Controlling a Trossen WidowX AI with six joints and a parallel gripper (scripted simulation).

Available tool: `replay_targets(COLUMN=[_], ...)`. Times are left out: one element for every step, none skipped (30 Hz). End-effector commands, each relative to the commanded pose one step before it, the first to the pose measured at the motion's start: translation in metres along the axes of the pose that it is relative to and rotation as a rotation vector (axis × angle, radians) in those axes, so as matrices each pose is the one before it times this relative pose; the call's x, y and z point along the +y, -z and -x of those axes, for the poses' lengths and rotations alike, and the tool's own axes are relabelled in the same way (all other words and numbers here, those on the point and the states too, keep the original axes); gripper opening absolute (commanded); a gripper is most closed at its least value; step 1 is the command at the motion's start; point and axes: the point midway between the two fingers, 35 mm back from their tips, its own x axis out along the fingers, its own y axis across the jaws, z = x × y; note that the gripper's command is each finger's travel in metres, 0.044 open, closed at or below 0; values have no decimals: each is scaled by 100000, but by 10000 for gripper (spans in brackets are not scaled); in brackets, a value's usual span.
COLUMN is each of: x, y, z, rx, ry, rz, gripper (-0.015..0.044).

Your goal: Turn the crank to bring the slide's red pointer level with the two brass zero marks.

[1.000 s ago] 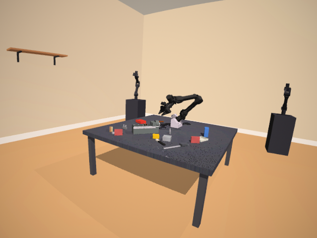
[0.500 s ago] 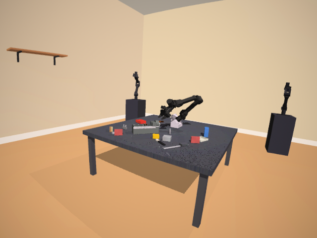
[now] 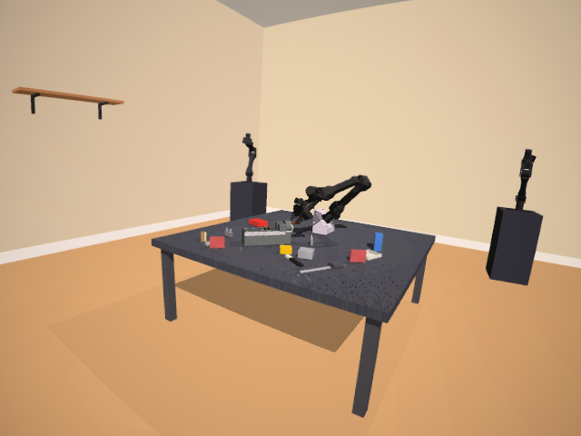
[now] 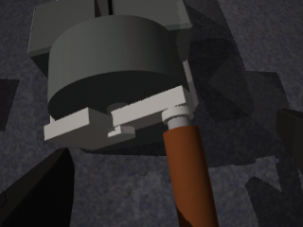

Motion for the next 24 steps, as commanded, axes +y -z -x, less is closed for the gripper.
replay_targets(x=[-172, 0, -1, -1, -1, -2, -2, -2, -2, -2, -3, -4, -5, -5, -5, -6, -5, -3, 0, 0, 0, 0, 0, 0], y=[532, 117, 117, 118, 119, 119, 120, 120, 119, 121, 121, 123, 124, 124, 125, 124, 98, 59, 0, 0, 0, 0, 0, 0], z=[-516, -110, -109, -108, -107, -106, -105, -103, -101, -101, -100, -99, -98, -97, -96, -94, -73, -43, 0, 0, 0, 0, 0, 0], rx=[-125, 2, 1, 1, 1, 1, 1, 1, -5, -5, -5, 2, 3, 3, 3, 2, 2, 1, 0, 0, 0, 0, 0, 0], ry=[471, -8, -9, -10, -11, -12, -13, -14, -20, -22, -23, -16, -16, -17, -18, -19, -15, -10, 0, 0, 0, 0, 0, 0], rz=[-569, -4, -4, -5, -5, -5, -6, -6, 3, 3, 3, -11, -13, -13, -14, -14, -11, -7, 0, 0, 0, 0, 0, 0], gripper=[440, 440, 440, 440, 440, 440, 440, 440, 440, 440, 440, 440, 440, 440, 440, 440, 440, 440, 440, 414, 387, 361, 335, 309])
